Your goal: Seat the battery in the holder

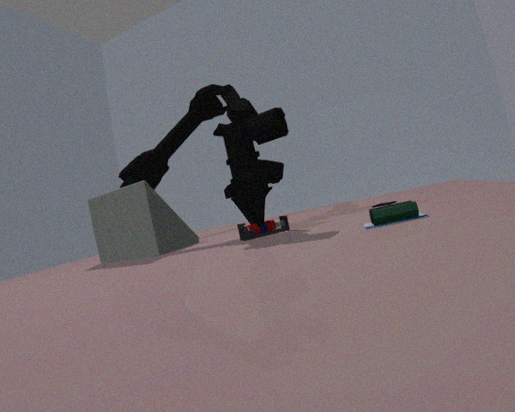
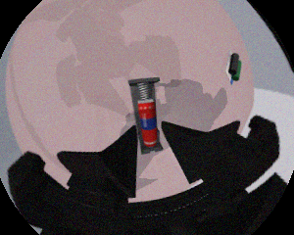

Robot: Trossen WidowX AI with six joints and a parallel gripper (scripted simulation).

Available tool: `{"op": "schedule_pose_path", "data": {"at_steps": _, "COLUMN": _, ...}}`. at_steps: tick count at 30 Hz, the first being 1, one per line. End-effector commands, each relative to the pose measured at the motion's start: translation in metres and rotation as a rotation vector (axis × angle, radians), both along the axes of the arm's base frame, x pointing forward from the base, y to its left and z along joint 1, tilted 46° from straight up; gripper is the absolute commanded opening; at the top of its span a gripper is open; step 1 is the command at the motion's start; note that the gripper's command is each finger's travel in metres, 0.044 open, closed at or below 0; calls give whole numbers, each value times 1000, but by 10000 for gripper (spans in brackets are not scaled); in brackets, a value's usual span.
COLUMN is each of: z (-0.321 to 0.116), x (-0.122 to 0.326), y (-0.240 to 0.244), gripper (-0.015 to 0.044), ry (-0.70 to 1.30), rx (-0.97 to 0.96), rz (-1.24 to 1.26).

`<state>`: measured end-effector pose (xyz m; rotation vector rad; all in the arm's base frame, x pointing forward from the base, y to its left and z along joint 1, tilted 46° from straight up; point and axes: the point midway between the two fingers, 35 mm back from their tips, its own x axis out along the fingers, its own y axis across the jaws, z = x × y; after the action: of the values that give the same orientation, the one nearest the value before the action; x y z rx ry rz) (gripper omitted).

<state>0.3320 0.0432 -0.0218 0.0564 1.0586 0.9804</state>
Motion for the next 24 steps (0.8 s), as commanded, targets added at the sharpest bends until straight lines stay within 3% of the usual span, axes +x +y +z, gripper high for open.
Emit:
{"op": "schedule_pose_path", "data": {"at_steps": 1, "z": 4, "x": 1, "y": -2, "gripper": 170, "ry": -11, "rx": -2, "rz": 4}}
{"op": "schedule_pose_path", "data": {"at_steps": 2, "z": 4, "x": 1, "y": -2, "gripper": 170, "ry": -11, "rx": -2, "rz": 4}}
{"op": "schedule_pose_path", "data": {"at_steps": 12, "z": 52, "x": -7, "y": -54, "gripper": 433, "ry": -10, "rx": -6, "rz": 4}}
{"op": "schedule_pose_path", "data": {"at_steps": 24, "z": 51, "x": -8, "y": -56, "gripper": 440, "ry": -11, "rx": -5, "rz": 4}}
